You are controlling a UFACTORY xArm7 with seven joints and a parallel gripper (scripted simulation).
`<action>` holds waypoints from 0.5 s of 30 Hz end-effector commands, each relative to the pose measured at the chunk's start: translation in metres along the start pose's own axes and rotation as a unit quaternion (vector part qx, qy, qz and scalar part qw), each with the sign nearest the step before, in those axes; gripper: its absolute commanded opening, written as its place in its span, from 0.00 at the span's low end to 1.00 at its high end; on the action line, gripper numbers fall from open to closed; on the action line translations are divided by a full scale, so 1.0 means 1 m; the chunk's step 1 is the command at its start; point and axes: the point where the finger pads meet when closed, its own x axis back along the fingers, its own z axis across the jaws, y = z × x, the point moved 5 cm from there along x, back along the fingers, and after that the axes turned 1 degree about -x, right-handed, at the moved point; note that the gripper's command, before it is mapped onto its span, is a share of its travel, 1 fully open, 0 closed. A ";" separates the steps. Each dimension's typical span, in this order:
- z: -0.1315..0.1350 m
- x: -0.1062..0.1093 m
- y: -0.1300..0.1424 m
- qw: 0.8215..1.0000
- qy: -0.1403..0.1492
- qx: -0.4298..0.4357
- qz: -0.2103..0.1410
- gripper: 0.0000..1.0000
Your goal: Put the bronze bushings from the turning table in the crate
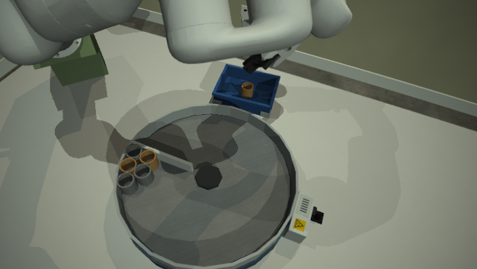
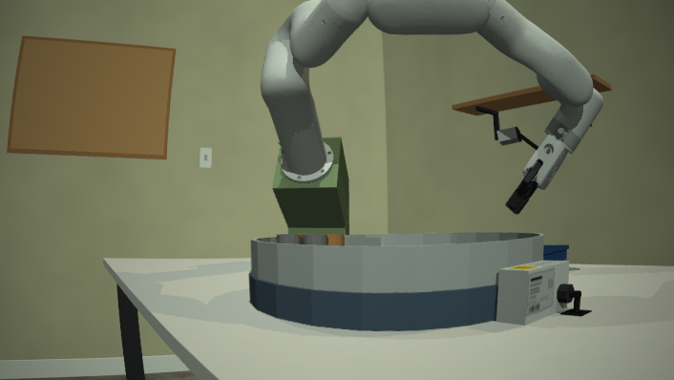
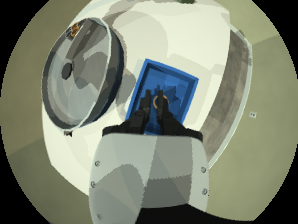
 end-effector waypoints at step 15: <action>-0.008 -0.003 -0.007 1.000 -0.010 0.015 -0.002 0.10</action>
